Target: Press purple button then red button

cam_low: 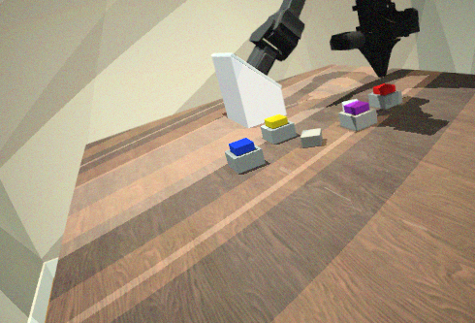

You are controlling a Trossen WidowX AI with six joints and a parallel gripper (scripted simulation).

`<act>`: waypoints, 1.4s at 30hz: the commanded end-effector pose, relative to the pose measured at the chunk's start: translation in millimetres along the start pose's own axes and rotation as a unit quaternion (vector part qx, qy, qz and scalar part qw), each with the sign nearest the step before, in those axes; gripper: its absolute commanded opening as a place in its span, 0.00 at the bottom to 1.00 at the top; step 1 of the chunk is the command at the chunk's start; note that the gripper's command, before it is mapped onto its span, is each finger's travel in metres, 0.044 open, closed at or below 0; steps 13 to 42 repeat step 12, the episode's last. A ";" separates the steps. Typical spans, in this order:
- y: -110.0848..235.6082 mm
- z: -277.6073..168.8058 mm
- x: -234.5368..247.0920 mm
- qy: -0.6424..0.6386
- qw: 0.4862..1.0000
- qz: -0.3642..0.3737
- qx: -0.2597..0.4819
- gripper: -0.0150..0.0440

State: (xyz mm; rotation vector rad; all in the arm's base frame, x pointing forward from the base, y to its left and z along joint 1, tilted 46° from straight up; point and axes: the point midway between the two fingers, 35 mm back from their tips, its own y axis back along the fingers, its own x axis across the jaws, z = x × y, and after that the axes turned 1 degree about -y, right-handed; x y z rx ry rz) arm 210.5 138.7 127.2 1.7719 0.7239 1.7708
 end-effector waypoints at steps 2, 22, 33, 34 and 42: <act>10.8 2.1 3.8 0.004 1.000 0.002 0.001 0.38; 66.9 27.0 18.2 0.004 1.000 0.001 0.001 0.78; 66.9 27.0 18.2 0.004 1.000 0.001 0.001 0.78; 66.9 27.0 18.2 0.004 1.000 0.001 0.001 0.78; 66.9 27.0 18.2 0.004 1.000 0.001 0.001 0.78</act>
